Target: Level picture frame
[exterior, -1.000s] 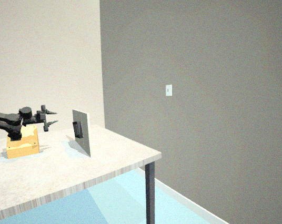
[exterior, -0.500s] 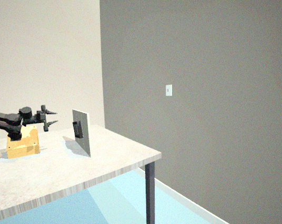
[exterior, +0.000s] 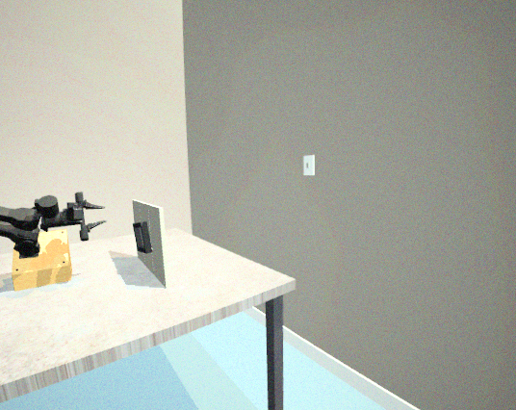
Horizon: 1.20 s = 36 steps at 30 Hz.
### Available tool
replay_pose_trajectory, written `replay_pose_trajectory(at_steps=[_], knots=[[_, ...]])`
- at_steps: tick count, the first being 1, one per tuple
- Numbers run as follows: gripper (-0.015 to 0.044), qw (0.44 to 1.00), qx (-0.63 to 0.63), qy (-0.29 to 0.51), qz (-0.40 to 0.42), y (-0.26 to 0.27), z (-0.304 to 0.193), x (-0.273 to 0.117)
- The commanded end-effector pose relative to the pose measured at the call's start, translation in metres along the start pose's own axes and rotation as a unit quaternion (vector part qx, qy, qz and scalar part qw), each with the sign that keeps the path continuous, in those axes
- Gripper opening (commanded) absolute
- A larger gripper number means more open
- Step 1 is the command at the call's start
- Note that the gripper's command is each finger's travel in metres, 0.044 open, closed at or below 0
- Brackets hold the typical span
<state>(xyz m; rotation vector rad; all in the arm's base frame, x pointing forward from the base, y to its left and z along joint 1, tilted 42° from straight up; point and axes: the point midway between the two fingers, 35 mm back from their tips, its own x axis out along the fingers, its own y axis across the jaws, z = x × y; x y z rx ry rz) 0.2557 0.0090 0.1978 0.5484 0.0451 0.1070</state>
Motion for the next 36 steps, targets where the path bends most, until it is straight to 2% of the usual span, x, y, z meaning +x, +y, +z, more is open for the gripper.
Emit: replay_pose_trajectory(at_steps=[1,5,13,36], knots=[[0.026,1.0,-0.001,-0.001,-0.002,-0.001,0.0,0.0],[0.026,1.0,0.005,0.0,0.0,-0.005,0.0,0.002],[0.026,0.998,0.057,-0.001,-0.002,-0.06,-0.002,0.005],[0.026,0.998,0.058,-0.001,-0.002,-0.061,0.0,0.01]])
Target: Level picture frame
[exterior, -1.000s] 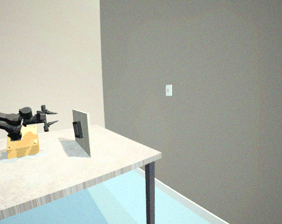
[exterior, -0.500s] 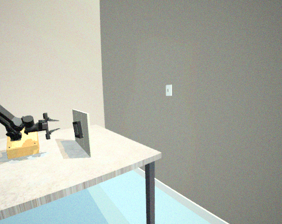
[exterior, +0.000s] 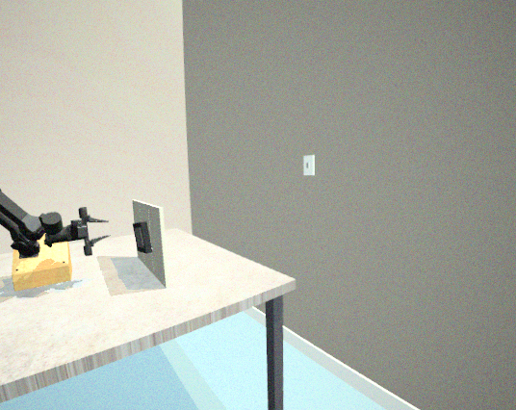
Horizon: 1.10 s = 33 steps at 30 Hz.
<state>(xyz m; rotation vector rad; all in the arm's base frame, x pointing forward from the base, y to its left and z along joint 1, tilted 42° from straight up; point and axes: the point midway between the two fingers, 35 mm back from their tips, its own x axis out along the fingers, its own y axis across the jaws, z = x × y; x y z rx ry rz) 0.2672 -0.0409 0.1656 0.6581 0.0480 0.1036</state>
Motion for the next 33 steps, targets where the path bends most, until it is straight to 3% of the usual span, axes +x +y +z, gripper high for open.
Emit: replay_pose_trajectory(at_steps=[1,12,33], knots=[[0.026,1.0,0.003,0.001,-0.002,-0.001,0.002,0.008],[0.026,1.0,0.004,-0.001,-0.001,-0.001,-0.001,0.077],[0.026,1.0,0.004,-0.001,-0.001,-0.001,-0.001,0.081]])
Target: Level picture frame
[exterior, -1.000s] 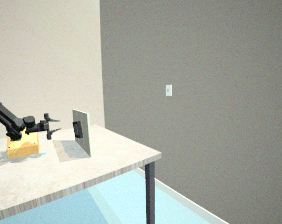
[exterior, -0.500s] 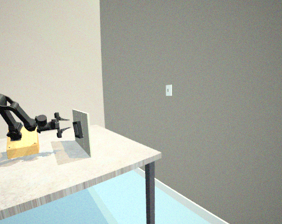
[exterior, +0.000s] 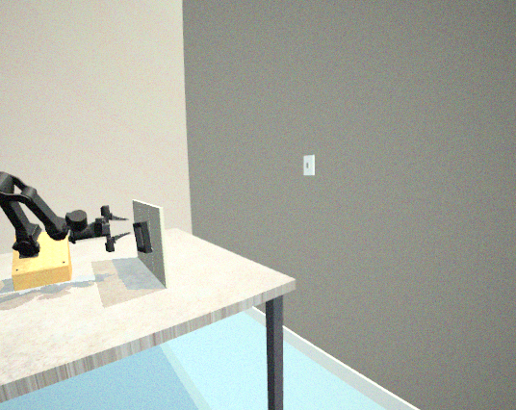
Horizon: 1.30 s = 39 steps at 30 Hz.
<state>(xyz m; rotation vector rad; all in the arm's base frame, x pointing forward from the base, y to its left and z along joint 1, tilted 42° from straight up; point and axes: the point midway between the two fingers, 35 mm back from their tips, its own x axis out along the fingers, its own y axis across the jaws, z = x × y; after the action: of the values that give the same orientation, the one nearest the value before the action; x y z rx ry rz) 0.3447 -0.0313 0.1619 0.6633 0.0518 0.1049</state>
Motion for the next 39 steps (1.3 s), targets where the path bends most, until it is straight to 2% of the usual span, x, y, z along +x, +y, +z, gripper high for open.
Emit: replay_pose_trajectory(at_steps=[1,23,39], knots=[[0.026,1.0,0.001,-0.003,-0.001,0.0,0.002,0.004],[0.026,1.0,0.001,-0.004,0.0,0.0,0.002,0.039],[0.026,1.0,0.001,-0.004,0.0,0.0,0.002,0.04]])
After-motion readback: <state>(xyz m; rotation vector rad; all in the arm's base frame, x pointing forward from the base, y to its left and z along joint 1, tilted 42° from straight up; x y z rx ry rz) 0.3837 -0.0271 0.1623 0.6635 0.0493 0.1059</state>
